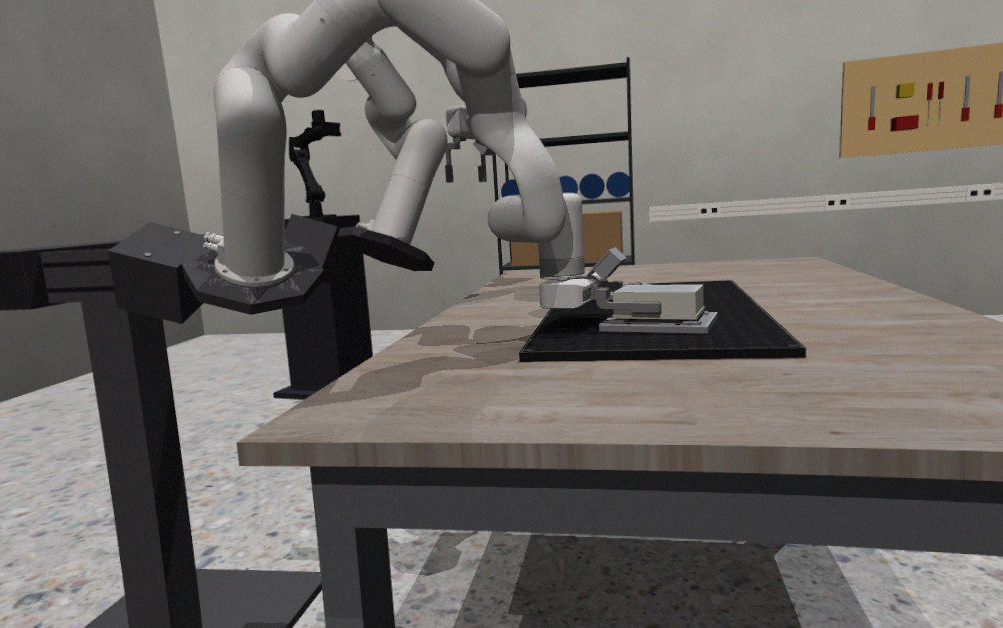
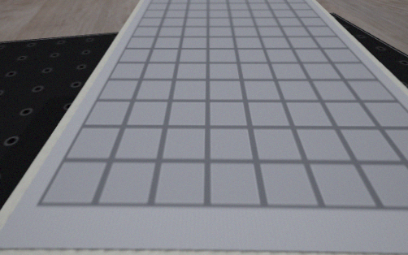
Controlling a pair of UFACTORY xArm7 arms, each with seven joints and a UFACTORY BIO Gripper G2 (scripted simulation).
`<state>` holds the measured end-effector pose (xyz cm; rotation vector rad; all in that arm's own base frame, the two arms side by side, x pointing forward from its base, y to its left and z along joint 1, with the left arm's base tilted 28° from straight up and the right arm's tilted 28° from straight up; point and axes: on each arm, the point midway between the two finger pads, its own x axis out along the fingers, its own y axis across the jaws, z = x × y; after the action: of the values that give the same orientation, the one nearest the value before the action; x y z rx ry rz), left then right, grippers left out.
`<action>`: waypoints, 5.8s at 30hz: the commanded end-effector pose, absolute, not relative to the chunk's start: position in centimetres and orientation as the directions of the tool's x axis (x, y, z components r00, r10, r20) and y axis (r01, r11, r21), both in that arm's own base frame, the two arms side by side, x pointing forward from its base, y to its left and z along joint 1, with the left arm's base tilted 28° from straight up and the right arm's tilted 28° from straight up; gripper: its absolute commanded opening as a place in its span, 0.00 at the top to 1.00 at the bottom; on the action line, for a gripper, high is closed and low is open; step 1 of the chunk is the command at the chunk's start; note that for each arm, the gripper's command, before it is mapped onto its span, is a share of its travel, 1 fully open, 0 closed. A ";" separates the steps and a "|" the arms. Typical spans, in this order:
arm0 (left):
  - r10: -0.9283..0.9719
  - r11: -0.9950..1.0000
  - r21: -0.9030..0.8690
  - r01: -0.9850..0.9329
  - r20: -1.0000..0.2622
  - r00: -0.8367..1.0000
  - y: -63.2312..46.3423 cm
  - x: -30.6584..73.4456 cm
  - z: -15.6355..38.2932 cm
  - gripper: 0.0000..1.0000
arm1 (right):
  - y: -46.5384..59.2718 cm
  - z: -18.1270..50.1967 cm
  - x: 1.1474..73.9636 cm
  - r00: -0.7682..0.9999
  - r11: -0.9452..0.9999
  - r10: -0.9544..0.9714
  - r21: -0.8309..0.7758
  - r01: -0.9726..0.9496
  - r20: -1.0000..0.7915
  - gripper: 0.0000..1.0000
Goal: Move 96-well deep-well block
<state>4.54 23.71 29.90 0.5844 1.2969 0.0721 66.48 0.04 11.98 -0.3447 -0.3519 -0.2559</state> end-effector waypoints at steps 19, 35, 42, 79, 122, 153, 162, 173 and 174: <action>0.371 0.853 0.448 0.268 -0.882 0.292 23.7 4.6 30.0 0.00 | 0.1 11.9 66.7 0.907 0.911 -0.183 -0.281 0.301 0.380 1.00; 0.371 0.853 0.448 0.268 -0.882 0.292 23.7 4.6 30.0 0.00 | 0.0 11.7 66.7 0.907 0.911 -0.183 -0.281 0.301 0.380 1.00; 0.371 0.853 0.448 0.268 -0.882 0.292 23.7 4.6 30.0 0.00 | 0.0 11.7 66.7 0.907 0.911 -0.183 -0.281 0.301 0.380 0.63; 0.371 0.853 0.448 0.268 -0.882 0.292 23.7 4.6 30.0 0.00 | 0.5 12.8 66.3 0.907 0.911 -0.183 -0.281 0.301 0.380 0.63; 0.371 0.853 0.448 0.268 -0.882 0.292 23.7 4.6 30.0 0.00 | 2.9 18.6 64.4 0.907 0.911 -0.183 -0.281 0.301 0.380 0.63; 0.371 0.853 0.448 0.268 -0.882 0.292 23.7 4.6 30.0 0.00 | 12.5 21.4 58.7 0.951 0.929 0.025 -0.358 0.092 0.308 0.63; 0.371 0.853 0.448 0.268 -0.882 0.292 23.7 4.6 30.0 0.00 | 15.4 22.2 56.9 0.951 0.929 0.025 -0.358 0.092 0.307 0.63; 0.371 0.853 0.448 0.268 -0.882 0.292 23.7 4.6 30.0 0.00 | 19.6 23.4 54.4 0.951 0.929 0.025 -0.358 0.092 0.307 0.63; 0.371 0.853 0.448 0.268 -0.882 0.292 23.7 4.6 30.0 0.00 | 19.6 23.4 54.4 0.951 0.929 0.025 -0.358 0.092 0.307 0.63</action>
<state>4.54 23.71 29.90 0.5844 1.2969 0.0721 54.73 18.99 23.11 -0.3793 -0.3118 -0.0335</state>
